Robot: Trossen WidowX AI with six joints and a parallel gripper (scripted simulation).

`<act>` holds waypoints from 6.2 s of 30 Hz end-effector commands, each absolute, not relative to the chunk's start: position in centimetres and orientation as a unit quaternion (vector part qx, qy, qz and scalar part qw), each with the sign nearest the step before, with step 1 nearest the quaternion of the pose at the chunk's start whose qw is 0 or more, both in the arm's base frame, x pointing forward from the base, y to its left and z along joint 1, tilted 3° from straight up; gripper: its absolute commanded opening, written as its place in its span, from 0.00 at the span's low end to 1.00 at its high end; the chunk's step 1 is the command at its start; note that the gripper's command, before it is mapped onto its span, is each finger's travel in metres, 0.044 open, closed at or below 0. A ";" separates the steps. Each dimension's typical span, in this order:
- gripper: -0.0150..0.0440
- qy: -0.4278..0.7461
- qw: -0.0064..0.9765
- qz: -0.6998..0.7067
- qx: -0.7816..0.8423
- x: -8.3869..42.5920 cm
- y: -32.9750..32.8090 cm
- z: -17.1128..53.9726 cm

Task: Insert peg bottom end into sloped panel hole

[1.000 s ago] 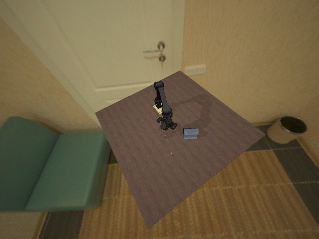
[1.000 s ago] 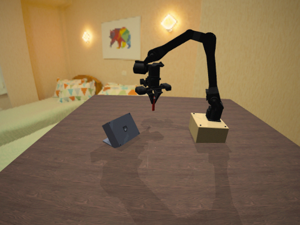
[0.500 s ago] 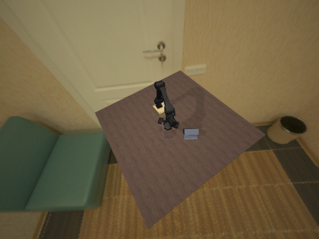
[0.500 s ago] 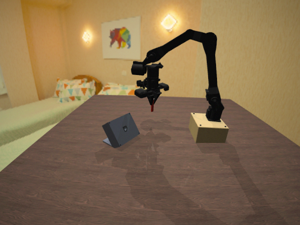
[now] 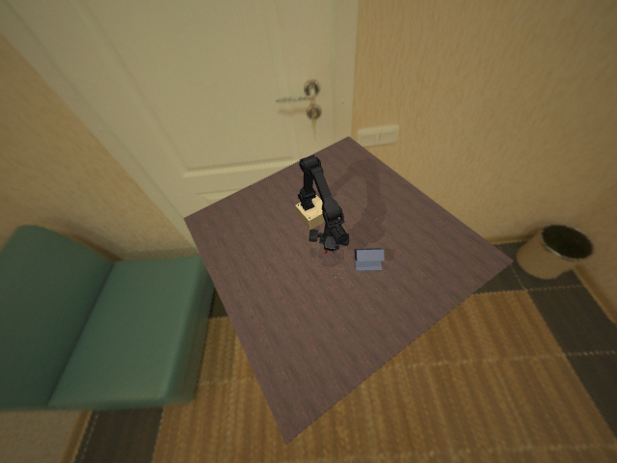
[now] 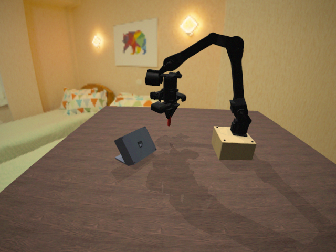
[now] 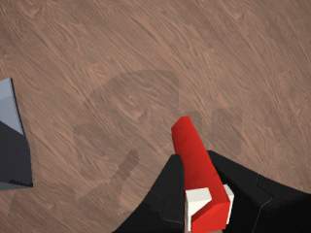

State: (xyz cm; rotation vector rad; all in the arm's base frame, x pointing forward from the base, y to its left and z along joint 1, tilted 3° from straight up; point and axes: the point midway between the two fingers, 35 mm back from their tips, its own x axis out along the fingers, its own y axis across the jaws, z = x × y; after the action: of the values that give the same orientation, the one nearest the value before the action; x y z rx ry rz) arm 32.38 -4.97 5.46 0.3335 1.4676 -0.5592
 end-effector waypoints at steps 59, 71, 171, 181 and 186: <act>0.25 0.656 0.718 -0.019 -0.232 33.7 1.2 5.3; 0.25 0.643 0.703 0.023 -0.304 33.8 2.5 5.4; 0.25 0.404 0.376 0.271 -0.789 32.4 13.8 6.6; 0.25 0.373 0.328 0.283 -0.821 32.0 14.9 6.8; 0.25 0.357 0.303 0.287 -0.836 31.8 15.5 7.0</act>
State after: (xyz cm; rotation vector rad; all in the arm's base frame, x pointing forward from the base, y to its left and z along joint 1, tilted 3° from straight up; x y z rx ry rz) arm 31.94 15.17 6.86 -2.1753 0.9637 0.7530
